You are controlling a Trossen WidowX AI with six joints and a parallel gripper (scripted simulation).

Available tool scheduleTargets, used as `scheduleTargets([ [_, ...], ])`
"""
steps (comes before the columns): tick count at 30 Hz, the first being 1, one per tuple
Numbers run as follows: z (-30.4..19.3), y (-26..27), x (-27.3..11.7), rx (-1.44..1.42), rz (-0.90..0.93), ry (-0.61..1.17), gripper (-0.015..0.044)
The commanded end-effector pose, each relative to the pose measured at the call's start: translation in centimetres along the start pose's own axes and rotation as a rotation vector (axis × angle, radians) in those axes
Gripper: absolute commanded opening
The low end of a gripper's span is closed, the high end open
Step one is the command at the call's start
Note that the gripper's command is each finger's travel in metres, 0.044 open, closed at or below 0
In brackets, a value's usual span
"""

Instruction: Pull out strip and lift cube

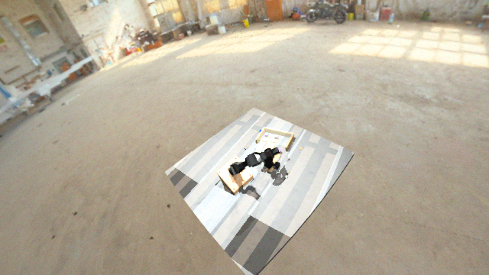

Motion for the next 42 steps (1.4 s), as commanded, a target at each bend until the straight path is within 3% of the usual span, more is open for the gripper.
scheduleTargets([
  [1, -1.4, 0.3, 0.6, 0.0, 0.01, 0.035, 0.0],
  [33, -1.5, 0.3, 0.6, 0.0, 0.01, 0.035, 0.0],
  [38, -0.2, -0.1, -3.9, 0.001, 0.012, 0.032, 0.0],
  [42, -0.2, -0.1, -4.1, 0.001, 0.012, 0.034, 0.0],
])
Point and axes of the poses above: the point midway between the two fingers, 35 mm back from their tips, its own x axis out along the fingers, its own y axis across the jaws, z = x × y, the point moved 4 cm from there along -x, back along the fingers, and after that the axes turned 1 degree about -x, right-handed, at the moved point
